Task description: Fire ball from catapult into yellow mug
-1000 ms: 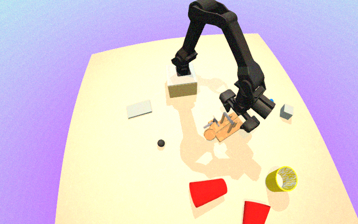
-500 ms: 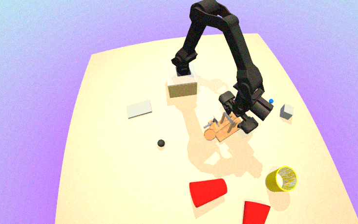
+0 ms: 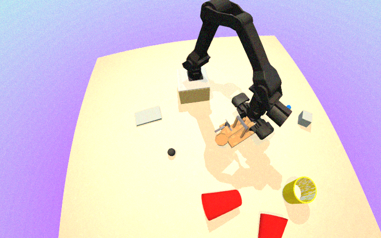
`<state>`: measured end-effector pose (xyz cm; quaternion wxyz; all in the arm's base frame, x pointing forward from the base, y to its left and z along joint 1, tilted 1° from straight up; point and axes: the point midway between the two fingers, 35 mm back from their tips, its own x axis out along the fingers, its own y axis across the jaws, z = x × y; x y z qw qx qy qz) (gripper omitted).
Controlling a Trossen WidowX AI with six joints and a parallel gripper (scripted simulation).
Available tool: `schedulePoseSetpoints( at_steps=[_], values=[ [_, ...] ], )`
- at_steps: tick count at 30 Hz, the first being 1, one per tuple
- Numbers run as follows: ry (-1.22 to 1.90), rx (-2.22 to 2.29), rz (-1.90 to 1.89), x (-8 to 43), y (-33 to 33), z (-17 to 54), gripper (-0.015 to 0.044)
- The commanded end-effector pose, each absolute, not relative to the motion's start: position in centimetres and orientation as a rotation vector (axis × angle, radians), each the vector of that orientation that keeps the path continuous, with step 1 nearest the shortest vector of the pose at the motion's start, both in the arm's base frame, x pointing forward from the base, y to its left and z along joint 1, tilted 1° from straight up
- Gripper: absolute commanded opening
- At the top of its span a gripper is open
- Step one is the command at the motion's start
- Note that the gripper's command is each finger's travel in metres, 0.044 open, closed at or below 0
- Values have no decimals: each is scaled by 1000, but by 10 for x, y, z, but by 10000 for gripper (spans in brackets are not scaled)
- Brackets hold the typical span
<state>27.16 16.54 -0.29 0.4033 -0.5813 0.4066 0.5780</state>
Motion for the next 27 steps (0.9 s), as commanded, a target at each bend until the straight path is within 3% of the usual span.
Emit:
schedulePoseSetpoints(
  at_steps=[1,27],
  values=[
    [984,-1474,1433,278,170,33,0],
    [1319,-931,911,296,172,31,0]
  ],
)
